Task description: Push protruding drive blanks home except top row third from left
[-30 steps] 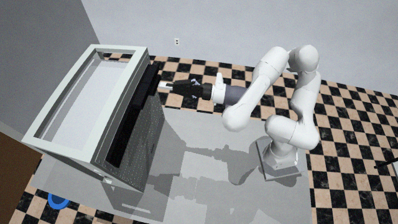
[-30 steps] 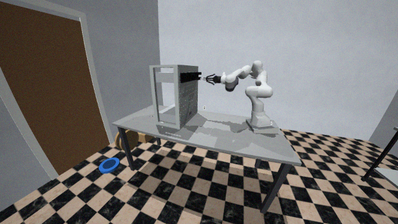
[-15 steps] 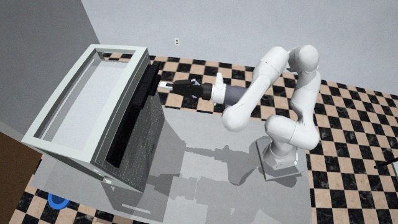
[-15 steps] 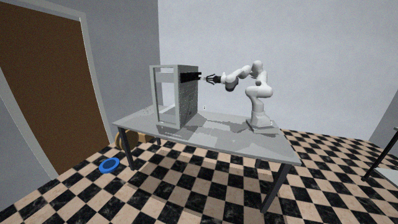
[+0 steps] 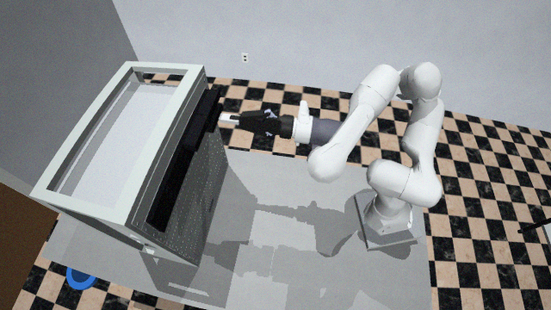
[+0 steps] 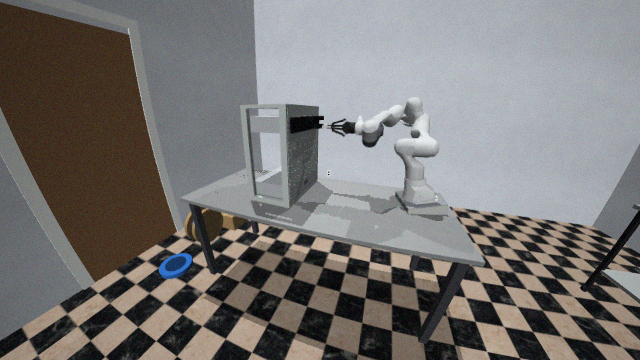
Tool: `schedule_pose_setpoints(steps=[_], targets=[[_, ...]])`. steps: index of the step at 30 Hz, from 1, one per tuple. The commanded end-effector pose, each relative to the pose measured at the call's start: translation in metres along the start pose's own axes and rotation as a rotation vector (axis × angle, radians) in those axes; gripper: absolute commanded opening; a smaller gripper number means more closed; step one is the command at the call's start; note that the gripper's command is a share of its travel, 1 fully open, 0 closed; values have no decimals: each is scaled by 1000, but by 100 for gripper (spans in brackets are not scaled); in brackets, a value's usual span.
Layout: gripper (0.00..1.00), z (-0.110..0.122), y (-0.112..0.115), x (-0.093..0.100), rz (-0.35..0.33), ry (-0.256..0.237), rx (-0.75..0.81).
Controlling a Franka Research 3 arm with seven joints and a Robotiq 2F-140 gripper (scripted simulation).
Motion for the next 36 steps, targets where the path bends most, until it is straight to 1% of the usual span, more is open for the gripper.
schedule_pose_setpoints(steps=[1,13,20,32,36], targets=[[0,-1,1,0,-1,0,1],[0,-1,1,-1,-1,0,1],[0,-1,2,-10,-1,0,1],[0,-1,2,-11,-1,0,1],[0,1,1,-16,-1,0,1]])
Point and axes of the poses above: the point where the finger pads meet when closed, its own x axis back along the fingers, its own z axis across the jaws, y = z × x, the point moved 8 cm from there along x, back along the fingers, and after that the axes turned 13 degrees about -x, right-handed, at the moved point
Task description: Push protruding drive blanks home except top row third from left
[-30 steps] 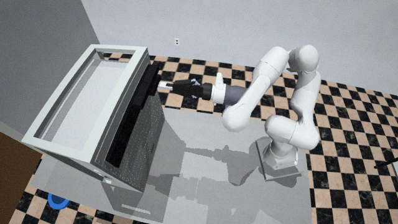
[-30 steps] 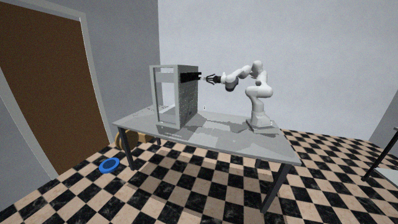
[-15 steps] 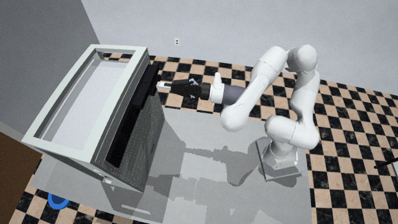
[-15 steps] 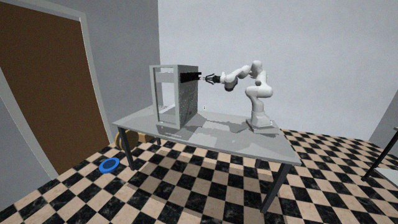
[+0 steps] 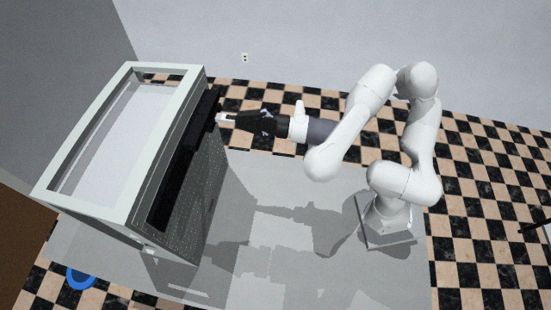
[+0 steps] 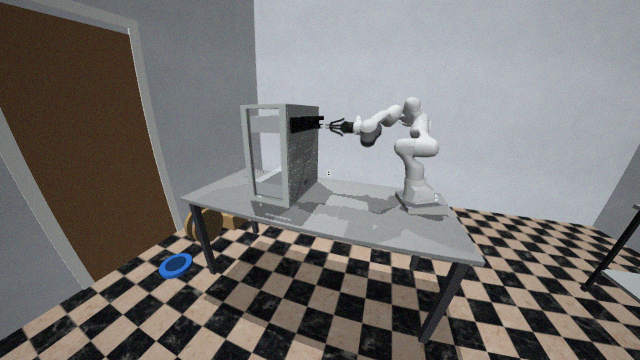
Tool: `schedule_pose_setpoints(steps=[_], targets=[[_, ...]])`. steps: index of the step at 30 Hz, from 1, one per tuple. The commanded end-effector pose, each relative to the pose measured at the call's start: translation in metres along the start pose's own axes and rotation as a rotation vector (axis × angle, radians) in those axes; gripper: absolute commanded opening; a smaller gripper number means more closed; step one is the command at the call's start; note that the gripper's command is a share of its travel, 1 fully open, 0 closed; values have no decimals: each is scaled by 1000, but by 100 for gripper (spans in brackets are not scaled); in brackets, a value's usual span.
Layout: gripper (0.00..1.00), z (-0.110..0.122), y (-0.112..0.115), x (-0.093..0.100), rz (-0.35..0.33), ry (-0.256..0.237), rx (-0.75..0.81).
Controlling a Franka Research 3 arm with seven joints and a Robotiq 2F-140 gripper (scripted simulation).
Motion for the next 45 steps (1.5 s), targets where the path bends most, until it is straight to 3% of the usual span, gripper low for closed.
schedule_pose_setpoints(steps=[1,45], targets=[[0,2,-2,-6,2,4,1],[0,5,-4,-21,2,4,1]])
Point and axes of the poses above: the point where the finger pads meet when closed, its own x axis back along the fingers, its own z axis across the jaws, y = z × x, the point moved 8 cm from there along x, back along the fingers, and after that the axes turned 13 degrees about -x, right-handed, at the moved point
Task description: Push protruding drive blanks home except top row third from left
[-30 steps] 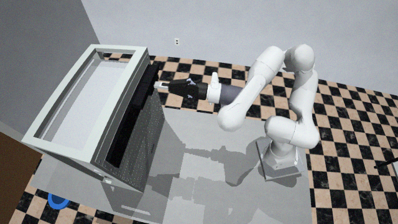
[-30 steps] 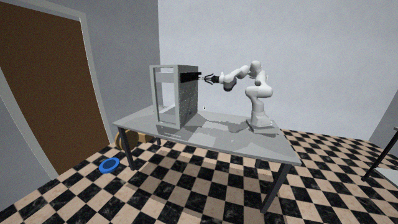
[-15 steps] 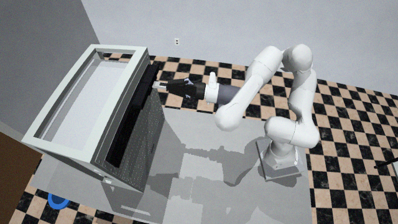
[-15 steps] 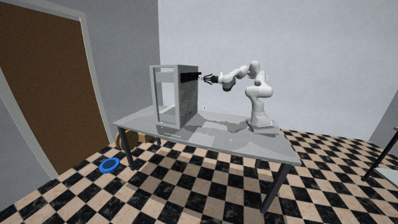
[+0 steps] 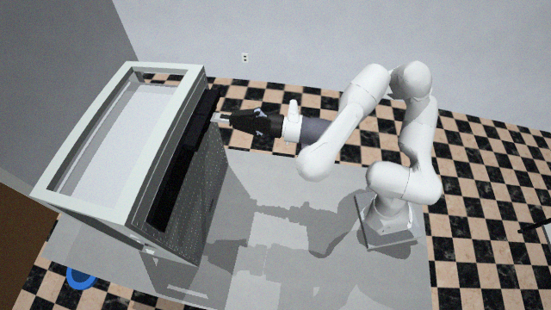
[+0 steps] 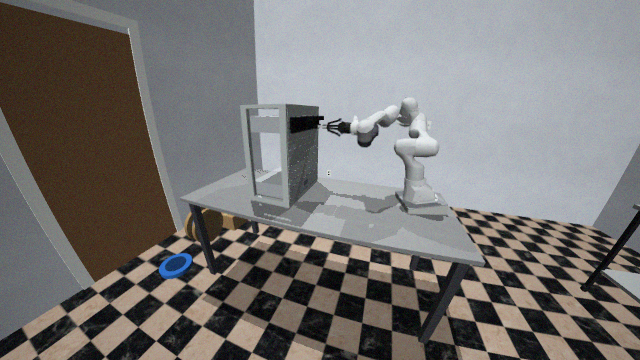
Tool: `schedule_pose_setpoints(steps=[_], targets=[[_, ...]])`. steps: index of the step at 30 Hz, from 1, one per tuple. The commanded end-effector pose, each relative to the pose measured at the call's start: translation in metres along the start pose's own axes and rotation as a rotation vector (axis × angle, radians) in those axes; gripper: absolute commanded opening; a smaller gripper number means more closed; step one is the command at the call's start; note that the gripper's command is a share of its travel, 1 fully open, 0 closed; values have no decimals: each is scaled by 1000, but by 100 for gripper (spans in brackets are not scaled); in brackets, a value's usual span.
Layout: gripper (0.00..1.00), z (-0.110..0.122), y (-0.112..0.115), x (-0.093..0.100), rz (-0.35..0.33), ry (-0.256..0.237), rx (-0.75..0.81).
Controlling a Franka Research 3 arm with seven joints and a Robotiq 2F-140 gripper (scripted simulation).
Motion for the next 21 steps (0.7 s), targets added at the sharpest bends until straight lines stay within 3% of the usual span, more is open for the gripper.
schedule_pose_setpoints(steps=[1,21], targets=[[0,2,-2,-2,3,8,2],[0,3,-2,-5,3,8,2]])
Point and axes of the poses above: the point where the finger pads meet when closed, its own x axis back along the fingers, its own z axis across the jaws, y = z × x, the point moved 8 cm from there along x, back along the fingers, and after that the axes turned 13 degrees about -x, right-handed, at the moved point
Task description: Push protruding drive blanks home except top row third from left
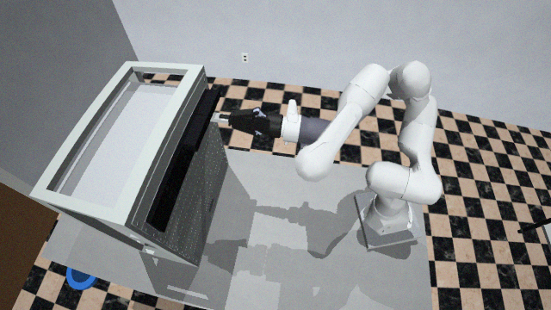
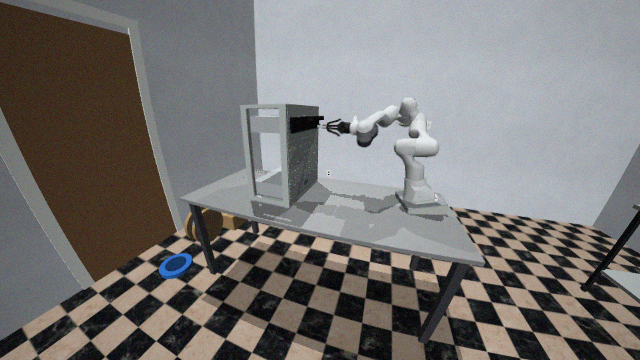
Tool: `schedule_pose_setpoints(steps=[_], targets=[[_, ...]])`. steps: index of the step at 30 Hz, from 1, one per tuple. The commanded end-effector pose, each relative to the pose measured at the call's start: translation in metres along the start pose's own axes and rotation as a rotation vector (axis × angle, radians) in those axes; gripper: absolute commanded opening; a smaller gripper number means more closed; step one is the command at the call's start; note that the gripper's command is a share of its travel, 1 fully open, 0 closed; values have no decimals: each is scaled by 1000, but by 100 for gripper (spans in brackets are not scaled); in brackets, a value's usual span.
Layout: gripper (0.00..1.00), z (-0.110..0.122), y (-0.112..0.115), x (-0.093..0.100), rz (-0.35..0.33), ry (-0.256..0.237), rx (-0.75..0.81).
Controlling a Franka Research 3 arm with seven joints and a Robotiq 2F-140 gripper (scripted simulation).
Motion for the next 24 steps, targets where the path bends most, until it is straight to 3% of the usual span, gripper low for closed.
schedule_pose_setpoints(steps=[1,24], targets=[[0,2,-2,-2,3,9,1],[0,3,-2,-8,3,9,1]])
Point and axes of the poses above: the point where the finger pads meet when closed, its own x axis back along the fingers, its own z axis across the jaws, y = z × x, the point moved 8 cm from there along x, back along the fingers, and after that the axes turned 13 degrees about -x, right-handed, at the moved point
